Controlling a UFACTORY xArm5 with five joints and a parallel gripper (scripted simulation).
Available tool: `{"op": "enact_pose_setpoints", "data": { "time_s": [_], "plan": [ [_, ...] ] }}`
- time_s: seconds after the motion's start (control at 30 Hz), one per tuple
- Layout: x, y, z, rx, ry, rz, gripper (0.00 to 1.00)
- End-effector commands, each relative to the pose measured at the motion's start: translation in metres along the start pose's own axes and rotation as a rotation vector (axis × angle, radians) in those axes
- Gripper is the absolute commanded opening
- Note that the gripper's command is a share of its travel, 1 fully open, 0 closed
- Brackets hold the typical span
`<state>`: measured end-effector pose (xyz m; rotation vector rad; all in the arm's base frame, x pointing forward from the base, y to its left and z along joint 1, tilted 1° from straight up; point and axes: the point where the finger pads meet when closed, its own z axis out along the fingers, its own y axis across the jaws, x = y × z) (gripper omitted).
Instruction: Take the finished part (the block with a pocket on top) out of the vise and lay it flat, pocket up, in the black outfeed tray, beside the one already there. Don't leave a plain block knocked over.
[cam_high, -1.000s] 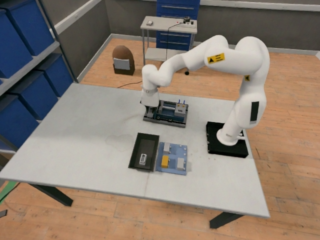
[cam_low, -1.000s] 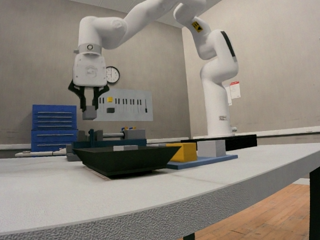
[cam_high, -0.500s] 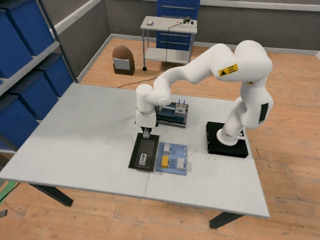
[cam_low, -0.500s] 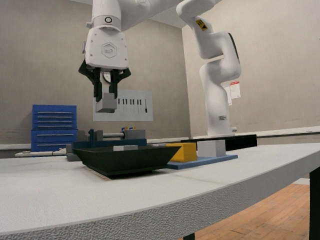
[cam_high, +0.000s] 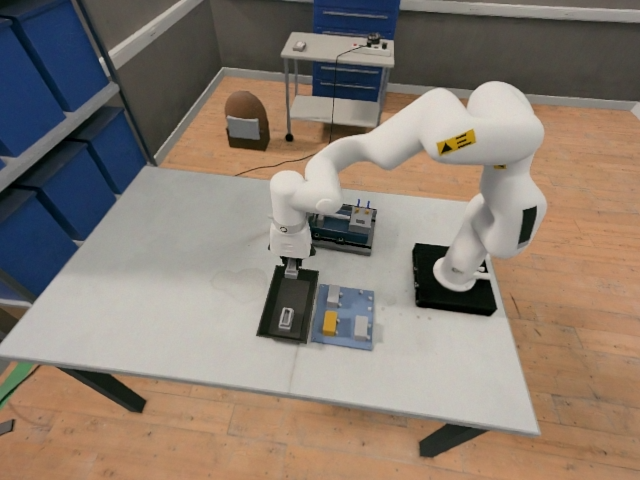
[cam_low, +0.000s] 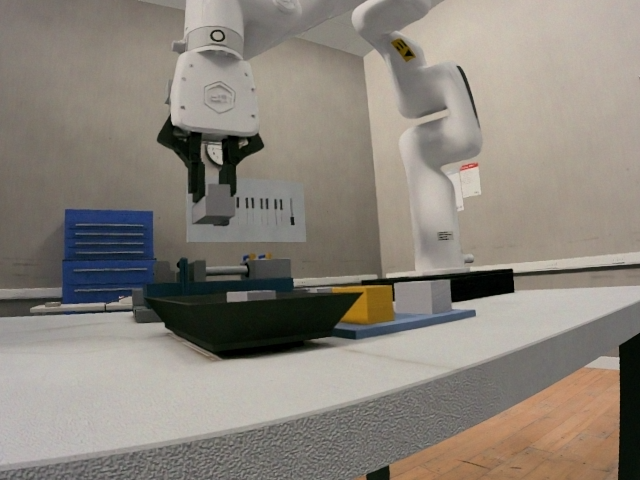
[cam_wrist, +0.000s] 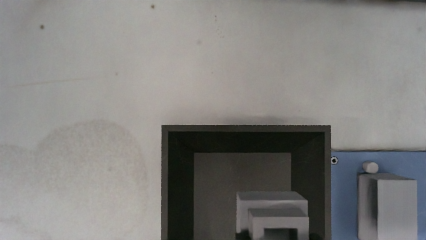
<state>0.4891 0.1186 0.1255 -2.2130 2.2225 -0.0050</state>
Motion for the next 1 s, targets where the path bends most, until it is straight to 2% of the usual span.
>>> {"op": "enact_pose_setpoints", "data": {
  "time_s": [0.0, 0.97],
  "plan": [
    [-0.0009, -0.0016, -0.0021, 0.005, -0.001, 0.000, 0.00],
    [-0.0033, -0.0023, -0.0025, 0.005, -0.001, 0.000, 0.00]
  ]
}}
